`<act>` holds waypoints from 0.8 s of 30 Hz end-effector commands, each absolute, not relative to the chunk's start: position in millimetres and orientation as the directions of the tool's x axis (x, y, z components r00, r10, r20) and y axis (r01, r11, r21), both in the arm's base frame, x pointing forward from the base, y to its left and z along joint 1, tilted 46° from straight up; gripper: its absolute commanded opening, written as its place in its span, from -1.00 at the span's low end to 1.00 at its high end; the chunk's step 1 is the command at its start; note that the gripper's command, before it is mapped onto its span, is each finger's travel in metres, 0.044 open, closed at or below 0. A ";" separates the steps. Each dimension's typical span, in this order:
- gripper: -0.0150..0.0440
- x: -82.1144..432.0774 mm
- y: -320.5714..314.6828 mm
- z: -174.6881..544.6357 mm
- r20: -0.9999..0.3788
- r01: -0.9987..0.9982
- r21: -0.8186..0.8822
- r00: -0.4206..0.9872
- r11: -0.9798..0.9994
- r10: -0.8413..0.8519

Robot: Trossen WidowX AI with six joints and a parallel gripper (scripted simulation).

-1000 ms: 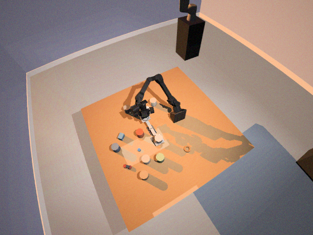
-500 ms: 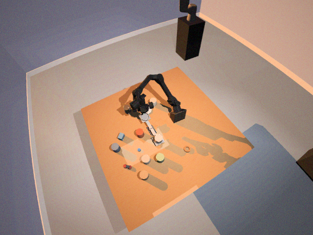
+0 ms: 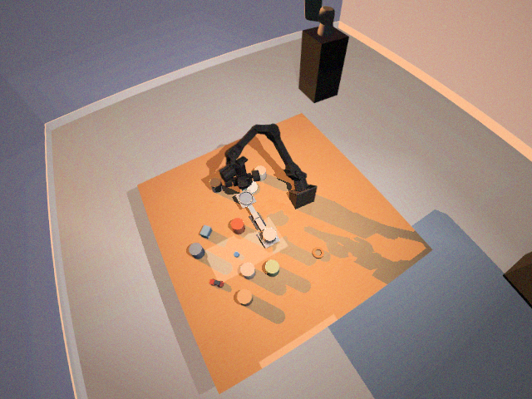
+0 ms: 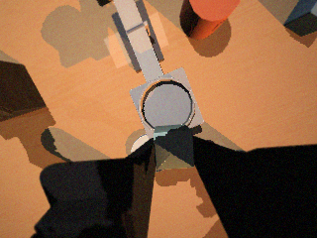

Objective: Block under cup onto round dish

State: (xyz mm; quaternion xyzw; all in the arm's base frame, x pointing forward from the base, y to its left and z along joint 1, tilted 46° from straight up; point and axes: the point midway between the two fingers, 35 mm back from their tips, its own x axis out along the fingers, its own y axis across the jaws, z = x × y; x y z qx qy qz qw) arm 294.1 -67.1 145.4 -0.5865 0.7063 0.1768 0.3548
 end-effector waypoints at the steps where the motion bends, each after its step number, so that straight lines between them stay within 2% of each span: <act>1: -0.49 290.2 -77.7 148.1 -0.711 -0.955 -0.171 -0.051 0.242 -0.701; 24: -0.49 250.2 -151.6 154.4 -0.704 -0.955 -0.177 -0.047 0.239 -0.709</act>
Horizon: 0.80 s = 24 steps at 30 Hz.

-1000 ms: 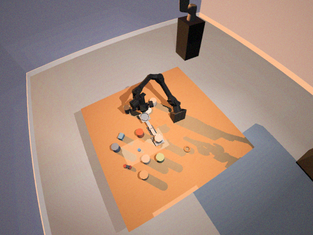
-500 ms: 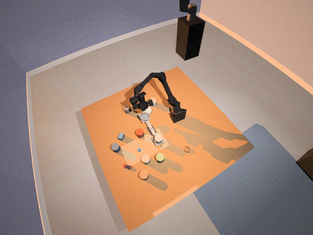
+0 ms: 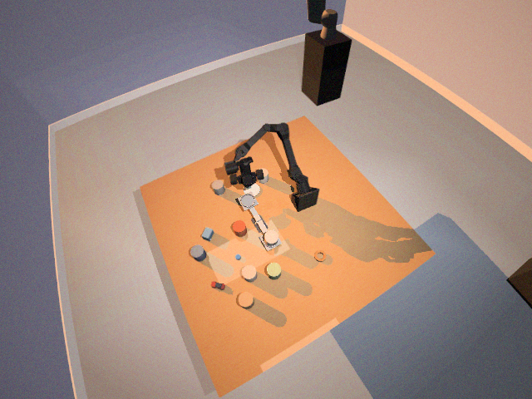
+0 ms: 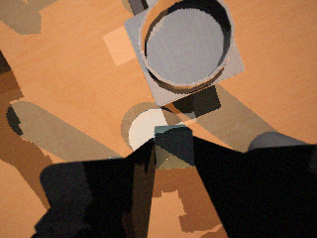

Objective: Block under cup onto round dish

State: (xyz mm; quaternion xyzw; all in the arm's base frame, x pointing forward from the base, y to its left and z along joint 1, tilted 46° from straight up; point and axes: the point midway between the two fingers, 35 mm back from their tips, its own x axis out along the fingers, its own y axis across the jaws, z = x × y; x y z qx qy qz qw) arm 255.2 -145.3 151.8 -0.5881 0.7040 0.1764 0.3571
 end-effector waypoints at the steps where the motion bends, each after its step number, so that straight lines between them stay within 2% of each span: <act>1: -0.49 248.0 -154.5 154.7 -0.702 -0.955 -0.177 -0.047 0.239 -0.710; 10: -0.49 228.2 -177.3 157.0 -0.686 -0.955 -0.178 -0.052 0.238 -0.725; 24: -0.49 225.8 -206.0 130.7 -0.684 -0.955 -0.179 -0.052 0.237 -0.727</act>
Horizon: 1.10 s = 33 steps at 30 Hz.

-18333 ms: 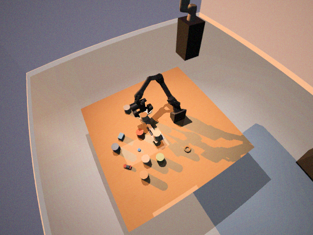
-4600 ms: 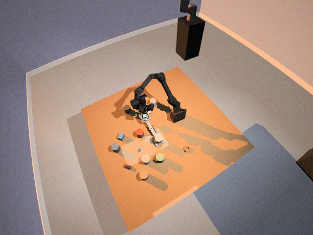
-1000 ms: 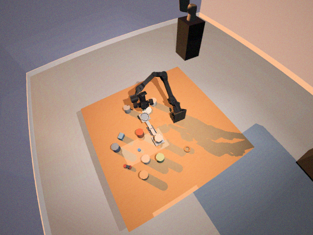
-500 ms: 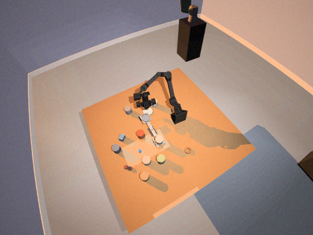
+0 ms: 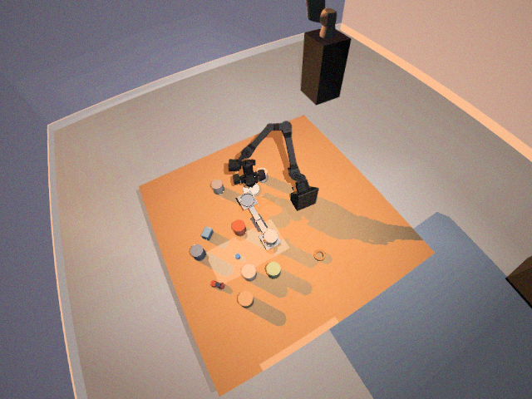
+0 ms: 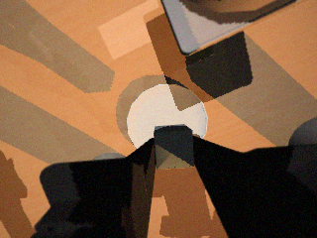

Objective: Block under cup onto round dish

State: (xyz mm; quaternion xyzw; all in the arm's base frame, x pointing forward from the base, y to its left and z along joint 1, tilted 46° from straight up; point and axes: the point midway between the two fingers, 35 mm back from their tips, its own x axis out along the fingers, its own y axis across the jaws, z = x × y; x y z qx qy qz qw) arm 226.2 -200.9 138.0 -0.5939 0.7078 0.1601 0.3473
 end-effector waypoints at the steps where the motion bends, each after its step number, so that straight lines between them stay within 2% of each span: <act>1: -0.49 225.5 -207.4 129.5 -0.684 -0.955 -0.179 -0.052 0.237 -0.727; 19: -0.49 224.2 -222.6 115.4 -0.683 -0.955 -0.179 -0.053 0.237 -0.728; 33: 0.75 223.8 -220.7 119.3 -0.680 -0.953 -0.183 -0.055 0.242 -0.731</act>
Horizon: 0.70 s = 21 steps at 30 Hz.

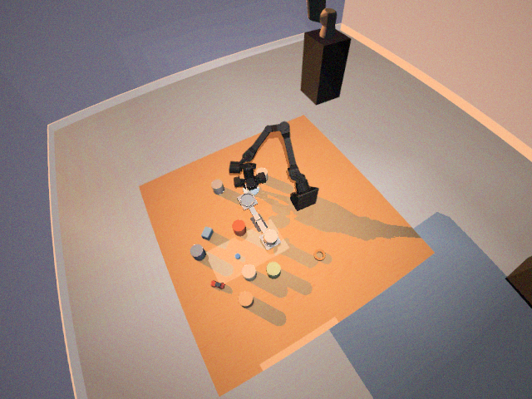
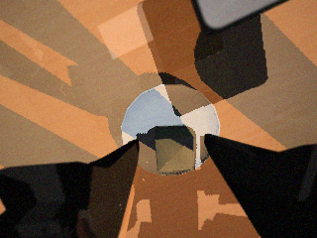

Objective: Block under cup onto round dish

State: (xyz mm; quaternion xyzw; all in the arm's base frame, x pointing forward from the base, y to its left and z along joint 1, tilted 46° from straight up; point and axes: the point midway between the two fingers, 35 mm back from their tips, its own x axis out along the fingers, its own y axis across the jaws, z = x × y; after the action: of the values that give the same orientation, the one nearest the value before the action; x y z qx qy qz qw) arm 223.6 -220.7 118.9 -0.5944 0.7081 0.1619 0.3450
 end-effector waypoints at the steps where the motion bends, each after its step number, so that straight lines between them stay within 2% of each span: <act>1: 0.84 223.8 -220.7 119.3 -0.680 -0.953 -0.183 -0.055 0.242 -0.731; 3: 1.00 225.2 -214.9 124.0 -0.682 -0.953 -0.183 -0.054 0.242 -0.729; 8: 1.00 227.9 -179.1 155.8 -0.686 -0.955 -0.178 -0.053 0.238 -0.726; 21: 1.00 229.0 -151.4 180.6 -0.687 -0.958 -0.176 -0.047 0.229 -0.725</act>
State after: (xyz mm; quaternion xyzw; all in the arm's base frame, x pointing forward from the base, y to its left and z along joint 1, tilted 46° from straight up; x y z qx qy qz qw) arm 230.2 -152.2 177.8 -0.5992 0.7017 0.1718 0.3450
